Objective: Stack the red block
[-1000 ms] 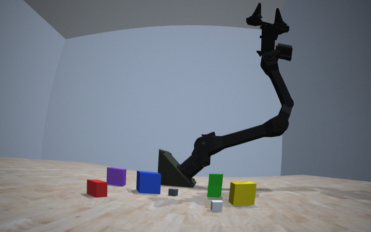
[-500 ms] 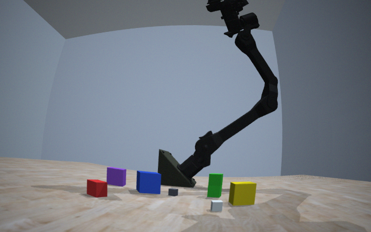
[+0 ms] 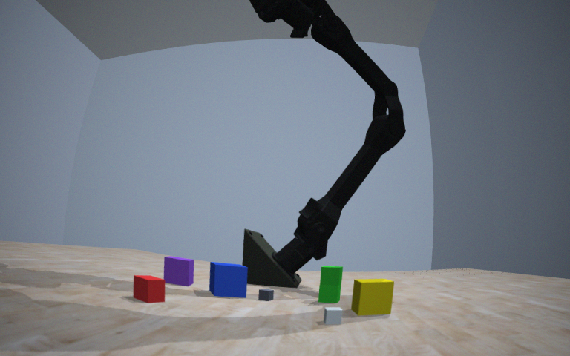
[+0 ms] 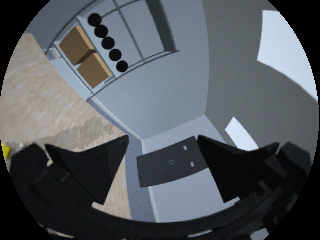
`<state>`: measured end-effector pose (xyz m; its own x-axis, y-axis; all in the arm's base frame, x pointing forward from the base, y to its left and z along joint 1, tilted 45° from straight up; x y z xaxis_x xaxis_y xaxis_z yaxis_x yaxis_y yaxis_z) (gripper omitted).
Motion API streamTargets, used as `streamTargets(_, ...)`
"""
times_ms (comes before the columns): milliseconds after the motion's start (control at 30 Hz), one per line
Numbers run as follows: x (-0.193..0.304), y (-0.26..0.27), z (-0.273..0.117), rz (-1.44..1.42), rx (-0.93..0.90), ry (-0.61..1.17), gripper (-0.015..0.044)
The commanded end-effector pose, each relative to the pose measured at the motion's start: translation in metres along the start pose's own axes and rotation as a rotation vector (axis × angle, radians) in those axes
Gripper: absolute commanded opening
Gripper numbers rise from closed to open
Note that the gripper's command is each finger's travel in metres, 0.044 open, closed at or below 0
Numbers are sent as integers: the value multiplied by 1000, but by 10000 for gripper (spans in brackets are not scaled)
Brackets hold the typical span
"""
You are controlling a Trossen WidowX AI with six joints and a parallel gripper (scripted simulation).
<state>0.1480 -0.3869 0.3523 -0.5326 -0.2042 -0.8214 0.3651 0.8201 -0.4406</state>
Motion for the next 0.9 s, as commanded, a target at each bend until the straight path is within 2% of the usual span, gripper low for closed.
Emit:
streamTargets(0,19,26,41,128,-163,97,440)
streamTargets(433,75,146,135,465,-667,524,440)
streamTargets(867,119,277,169,673,-1043,1108,440)
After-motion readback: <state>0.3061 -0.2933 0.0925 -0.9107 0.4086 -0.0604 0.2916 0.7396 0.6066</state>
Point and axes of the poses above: the point midway between the two fingers, 35 mm back from their tips, its own z axis out along the fingers, its own y axis across the jaws, x = y × z, the point moved 10 cm from there along -z, back along the fingers, and after that the axes turned 1 degree about -z, right-handed, at the moved point
